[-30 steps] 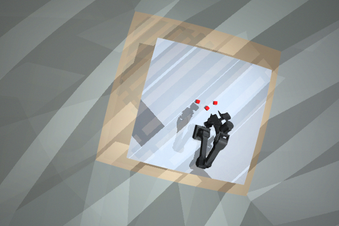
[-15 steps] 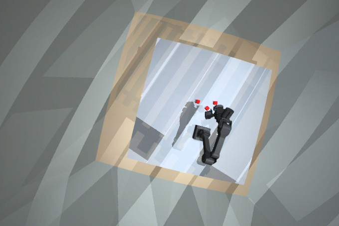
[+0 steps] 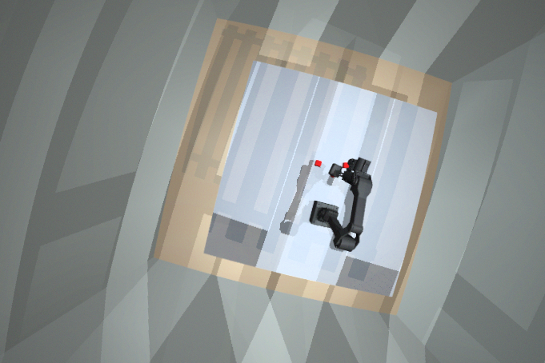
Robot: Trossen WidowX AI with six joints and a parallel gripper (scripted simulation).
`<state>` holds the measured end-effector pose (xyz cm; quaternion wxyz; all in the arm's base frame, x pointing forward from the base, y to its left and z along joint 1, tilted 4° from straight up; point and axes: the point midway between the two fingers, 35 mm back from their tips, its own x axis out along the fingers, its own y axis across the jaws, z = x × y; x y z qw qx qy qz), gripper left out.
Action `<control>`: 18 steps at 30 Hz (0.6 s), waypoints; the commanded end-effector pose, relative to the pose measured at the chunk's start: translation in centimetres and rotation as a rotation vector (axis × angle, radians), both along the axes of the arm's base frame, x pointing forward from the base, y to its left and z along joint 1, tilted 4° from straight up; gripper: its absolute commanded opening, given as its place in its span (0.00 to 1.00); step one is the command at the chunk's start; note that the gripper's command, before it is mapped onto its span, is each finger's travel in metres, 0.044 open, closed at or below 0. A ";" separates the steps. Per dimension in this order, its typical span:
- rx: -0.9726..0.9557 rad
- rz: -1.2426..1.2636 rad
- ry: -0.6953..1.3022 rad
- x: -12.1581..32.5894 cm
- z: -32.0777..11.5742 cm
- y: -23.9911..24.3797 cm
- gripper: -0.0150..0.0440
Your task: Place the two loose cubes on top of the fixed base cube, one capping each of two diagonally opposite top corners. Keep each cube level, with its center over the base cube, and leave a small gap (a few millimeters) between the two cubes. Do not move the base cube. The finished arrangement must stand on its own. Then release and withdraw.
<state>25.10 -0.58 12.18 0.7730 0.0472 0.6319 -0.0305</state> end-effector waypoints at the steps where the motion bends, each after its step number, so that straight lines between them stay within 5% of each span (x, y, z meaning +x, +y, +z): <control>1: 0.000 -0.150 0.076 0.5 -1.8 -0.3 0.70; 18: -0.025 -0.437 0.220 0.7 -7.0 -0.7 0.70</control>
